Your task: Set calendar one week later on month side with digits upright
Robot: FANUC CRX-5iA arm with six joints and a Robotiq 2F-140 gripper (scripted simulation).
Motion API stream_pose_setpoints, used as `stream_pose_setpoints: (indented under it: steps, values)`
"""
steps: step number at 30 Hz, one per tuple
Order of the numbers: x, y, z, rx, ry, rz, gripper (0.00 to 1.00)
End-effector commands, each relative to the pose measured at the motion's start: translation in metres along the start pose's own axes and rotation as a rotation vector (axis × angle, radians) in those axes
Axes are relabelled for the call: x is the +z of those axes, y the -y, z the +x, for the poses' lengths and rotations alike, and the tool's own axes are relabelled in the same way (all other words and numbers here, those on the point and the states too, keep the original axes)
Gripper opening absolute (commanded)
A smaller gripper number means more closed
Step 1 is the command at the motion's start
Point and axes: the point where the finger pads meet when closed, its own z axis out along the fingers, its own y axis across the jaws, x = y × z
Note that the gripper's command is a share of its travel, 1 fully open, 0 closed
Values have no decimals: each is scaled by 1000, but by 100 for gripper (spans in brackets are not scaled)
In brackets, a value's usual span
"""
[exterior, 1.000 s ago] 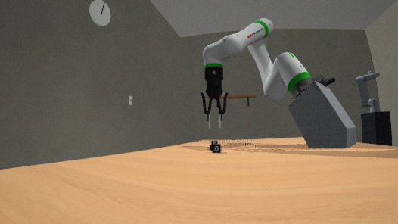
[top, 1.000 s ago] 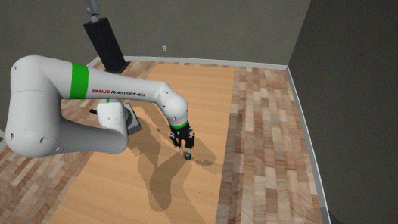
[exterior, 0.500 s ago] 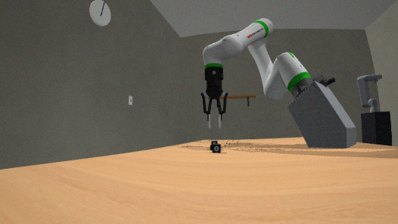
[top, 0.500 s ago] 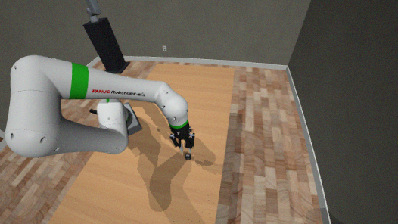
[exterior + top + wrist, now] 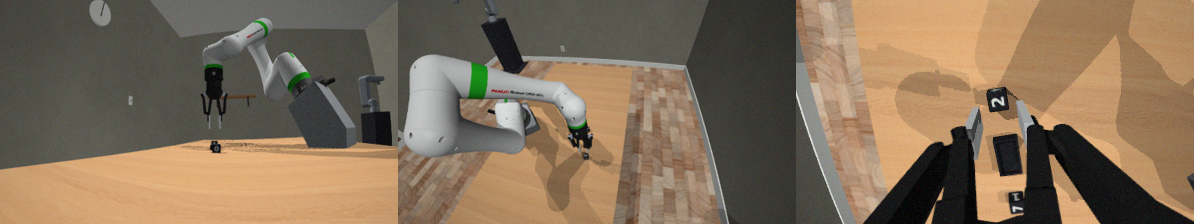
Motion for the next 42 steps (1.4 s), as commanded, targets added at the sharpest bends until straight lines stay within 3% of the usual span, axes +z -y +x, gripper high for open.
stream_pose_setpoints:
  steps: [1,42]
  values:
    - [3,0,0,0,1,-1,28]
    - [48,2,-1,0,1,-1,28]
